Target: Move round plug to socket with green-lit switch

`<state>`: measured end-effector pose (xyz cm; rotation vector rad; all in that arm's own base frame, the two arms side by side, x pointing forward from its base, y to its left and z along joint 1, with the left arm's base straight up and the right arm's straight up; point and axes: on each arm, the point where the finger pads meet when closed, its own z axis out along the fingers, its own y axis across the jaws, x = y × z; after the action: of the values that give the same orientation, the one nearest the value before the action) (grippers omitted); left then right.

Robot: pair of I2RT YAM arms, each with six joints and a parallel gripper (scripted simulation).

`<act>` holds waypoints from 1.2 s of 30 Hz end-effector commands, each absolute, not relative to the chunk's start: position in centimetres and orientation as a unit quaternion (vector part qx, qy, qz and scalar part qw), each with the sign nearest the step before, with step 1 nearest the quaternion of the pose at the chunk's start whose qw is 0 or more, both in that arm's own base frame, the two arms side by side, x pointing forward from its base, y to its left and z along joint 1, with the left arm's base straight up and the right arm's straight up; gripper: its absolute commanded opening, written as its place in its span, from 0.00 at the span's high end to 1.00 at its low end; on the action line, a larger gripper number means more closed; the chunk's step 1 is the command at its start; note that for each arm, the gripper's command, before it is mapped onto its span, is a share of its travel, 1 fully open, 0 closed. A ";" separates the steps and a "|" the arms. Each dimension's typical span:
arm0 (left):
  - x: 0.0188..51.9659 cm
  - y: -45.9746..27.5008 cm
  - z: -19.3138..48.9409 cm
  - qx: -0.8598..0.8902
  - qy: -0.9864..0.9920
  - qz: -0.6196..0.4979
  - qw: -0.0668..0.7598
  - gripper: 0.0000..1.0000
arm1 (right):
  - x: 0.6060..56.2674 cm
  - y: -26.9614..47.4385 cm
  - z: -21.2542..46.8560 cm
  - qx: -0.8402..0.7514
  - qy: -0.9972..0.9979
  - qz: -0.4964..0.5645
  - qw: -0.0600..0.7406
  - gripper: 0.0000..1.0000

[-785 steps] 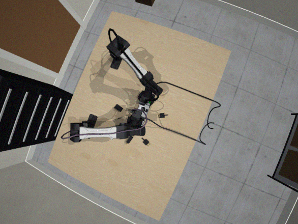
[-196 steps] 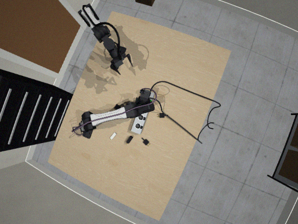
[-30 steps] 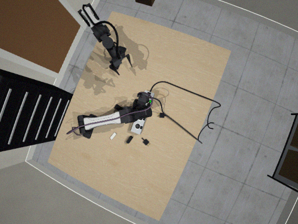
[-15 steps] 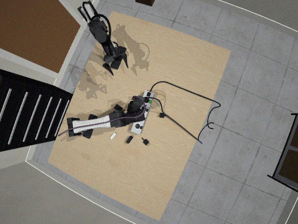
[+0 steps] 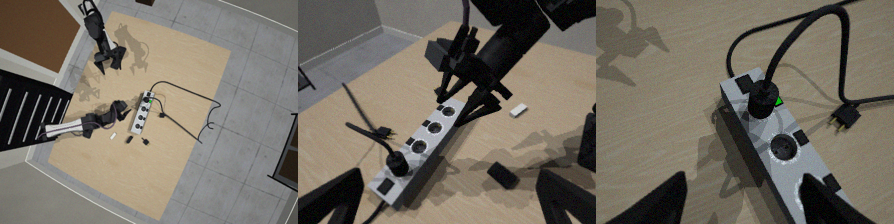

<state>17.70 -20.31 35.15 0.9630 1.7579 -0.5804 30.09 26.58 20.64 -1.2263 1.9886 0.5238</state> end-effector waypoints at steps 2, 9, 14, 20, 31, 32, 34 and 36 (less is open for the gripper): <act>16.6 -21.0 36.6 0.427 0.710 -0.253 0.499 0.00 | 30.0 25.8 22.5 -0.392 0.791 0.187 0.430 0.35; 15.2 -21.8 38.3 0.461 0.693 -0.266 0.485 0.00 | 26.8 23.8 23.4 -0.323 0.805 0.183 0.463 0.35; 14.5 -22.1 39.2 0.477 0.690 -0.264 0.477 0.00 | 25.2 23.1 23.6 -0.304 0.808 0.183 0.471 0.35; 14.3 -22.0 39.7 0.482 0.692 -0.258 0.472 0.00 | 24.8 23.3 23.4 -0.305 0.808 0.185 0.468 0.35; 14.2 -22.1 39.9 0.485 0.691 -0.258 0.470 0.00 | 24.8 23.6 23.6 -0.312 0.805 0.187 0.469 0.35; 14.3 -22.2 40.0 0.484 0.689 -0.259 0.473 0.00 | 24.8 23.6 23.6 -0.312 0.805 0.187 0.469 0.35; 14.3 -22.2 40.0 0.484 0.689 -0.259 0.473 0.00 | 24.8 23.6 23.6 -0.312 0.805 0.187 0.469 0.35; 14.3 -22.2 40.0 0.484 0.689 -0.259 0.473 0.00 | 24.8 23.6 23.6 -0.312 0.805 0.187 0.469 0.35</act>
<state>14.44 -22.15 38.56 1.1858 1.7344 -0.6371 24.79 23.44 23.12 -0.7768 1.9877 0.4553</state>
